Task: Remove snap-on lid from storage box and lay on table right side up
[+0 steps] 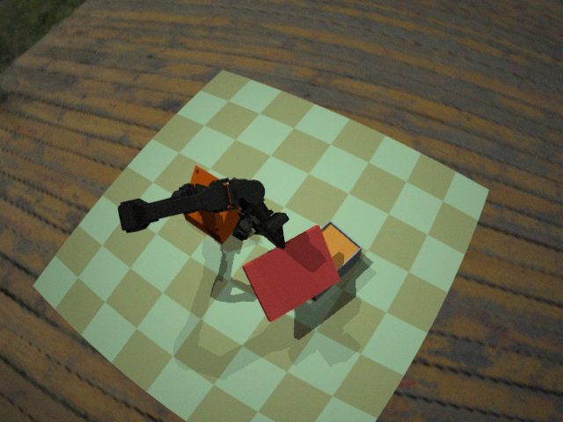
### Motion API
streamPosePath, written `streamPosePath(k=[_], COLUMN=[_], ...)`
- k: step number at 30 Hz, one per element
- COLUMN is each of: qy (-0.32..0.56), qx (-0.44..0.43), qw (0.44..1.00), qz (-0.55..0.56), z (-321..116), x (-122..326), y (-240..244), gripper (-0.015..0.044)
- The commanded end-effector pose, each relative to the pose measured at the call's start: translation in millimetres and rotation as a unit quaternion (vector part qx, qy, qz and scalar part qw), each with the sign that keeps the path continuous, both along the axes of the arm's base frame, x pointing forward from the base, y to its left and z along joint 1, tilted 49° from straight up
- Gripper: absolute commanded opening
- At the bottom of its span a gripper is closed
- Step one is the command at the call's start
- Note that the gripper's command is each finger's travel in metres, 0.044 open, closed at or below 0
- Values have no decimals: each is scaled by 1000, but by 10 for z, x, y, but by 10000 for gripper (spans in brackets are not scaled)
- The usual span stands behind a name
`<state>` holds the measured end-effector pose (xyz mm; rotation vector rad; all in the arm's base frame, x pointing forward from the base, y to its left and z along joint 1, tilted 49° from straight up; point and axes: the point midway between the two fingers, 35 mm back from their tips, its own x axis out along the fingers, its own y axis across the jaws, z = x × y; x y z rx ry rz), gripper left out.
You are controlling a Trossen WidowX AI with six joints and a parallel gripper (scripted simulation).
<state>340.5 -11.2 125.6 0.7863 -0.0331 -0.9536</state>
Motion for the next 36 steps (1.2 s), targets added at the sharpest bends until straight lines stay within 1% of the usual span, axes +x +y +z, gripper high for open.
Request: streamPosePath(k=[1,36], qy=[2,4], qx=[1,-1], qw=[1000,1000], qz=[4,4], z=[48,547], x=[-32,-325], y=[-32,-426], gripper=[0,0])
